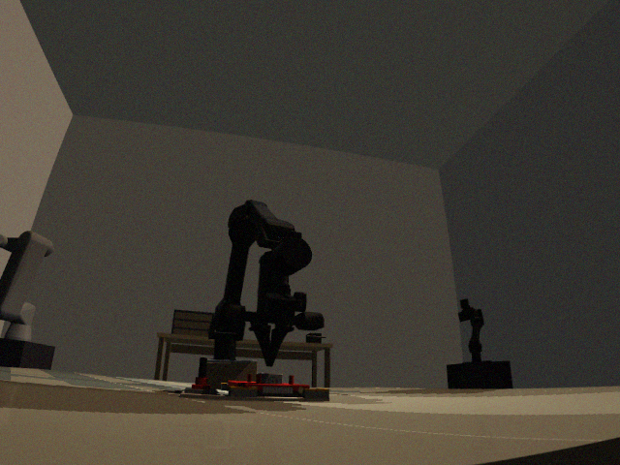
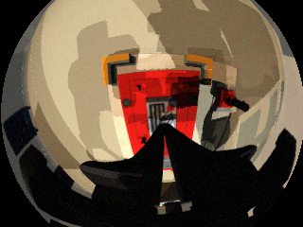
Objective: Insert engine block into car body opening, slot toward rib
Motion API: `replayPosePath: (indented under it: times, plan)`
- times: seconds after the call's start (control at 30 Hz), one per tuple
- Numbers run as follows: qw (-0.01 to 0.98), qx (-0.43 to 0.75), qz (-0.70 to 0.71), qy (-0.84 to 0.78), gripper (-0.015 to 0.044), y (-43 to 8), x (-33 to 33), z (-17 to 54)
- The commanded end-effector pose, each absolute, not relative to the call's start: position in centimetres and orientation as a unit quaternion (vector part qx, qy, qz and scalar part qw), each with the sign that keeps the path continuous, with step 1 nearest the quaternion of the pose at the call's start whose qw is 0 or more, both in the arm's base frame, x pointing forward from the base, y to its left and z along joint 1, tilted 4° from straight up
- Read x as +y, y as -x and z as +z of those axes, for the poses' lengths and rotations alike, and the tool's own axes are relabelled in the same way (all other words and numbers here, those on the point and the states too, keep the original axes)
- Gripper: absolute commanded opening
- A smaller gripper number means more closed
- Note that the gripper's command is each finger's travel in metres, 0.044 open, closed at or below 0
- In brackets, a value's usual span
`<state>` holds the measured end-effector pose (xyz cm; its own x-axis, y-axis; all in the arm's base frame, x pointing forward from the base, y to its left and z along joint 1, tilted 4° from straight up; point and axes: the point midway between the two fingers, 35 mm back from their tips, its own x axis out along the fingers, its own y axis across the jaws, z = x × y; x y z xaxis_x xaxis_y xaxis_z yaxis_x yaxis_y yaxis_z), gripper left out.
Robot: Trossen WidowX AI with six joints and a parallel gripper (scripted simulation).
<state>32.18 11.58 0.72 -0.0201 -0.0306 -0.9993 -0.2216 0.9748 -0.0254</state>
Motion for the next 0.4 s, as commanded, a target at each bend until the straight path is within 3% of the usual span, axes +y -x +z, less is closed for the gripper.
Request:
replayPosePath:
  times: [0.0,0.3,0.37]
  plan:
    - [0.693,0.712,0.069,0.089,0.0000,-32.15,11.57,0.73]
    - [0.693,0.712,0.069,0.089,0.0000,-32.15,11.57,0.73]
    - [0.693,0.712,0.069,0.089,0.0053,-32.15,11.57,0.73]
